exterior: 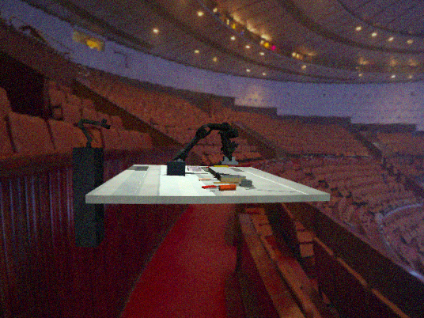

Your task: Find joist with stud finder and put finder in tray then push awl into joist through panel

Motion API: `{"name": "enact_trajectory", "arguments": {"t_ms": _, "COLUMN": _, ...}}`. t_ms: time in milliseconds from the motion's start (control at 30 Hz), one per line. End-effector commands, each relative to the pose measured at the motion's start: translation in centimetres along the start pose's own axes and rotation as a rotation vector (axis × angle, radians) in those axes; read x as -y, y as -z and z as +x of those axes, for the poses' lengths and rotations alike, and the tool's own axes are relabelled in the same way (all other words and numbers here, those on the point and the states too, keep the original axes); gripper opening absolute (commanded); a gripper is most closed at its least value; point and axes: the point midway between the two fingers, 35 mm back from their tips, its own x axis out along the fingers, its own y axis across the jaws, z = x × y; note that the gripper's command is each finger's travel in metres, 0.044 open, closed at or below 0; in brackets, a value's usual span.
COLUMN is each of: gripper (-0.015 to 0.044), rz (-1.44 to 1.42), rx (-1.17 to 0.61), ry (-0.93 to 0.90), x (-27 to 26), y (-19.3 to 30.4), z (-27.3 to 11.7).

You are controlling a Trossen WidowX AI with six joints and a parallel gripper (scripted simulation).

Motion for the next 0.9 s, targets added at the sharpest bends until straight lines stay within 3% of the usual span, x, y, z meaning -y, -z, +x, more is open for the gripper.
{"name": "enact_trajectory", "arguments": {"t_ms": 0, "gripper": 0.0000, "rz": 0.005, "rx": 0.008, "ry": -0.001, "x": -0.1, "y": -1.2, "z": 0.2}}
{"name": "enact_trajectory", "arguments": {"t_ms": 867, "gripper": 0.0000, "rz": 0.005, "rx": 0.008, "ry": -0.001, "x": 0.0, "y": -0.7, "z": 3.1}}
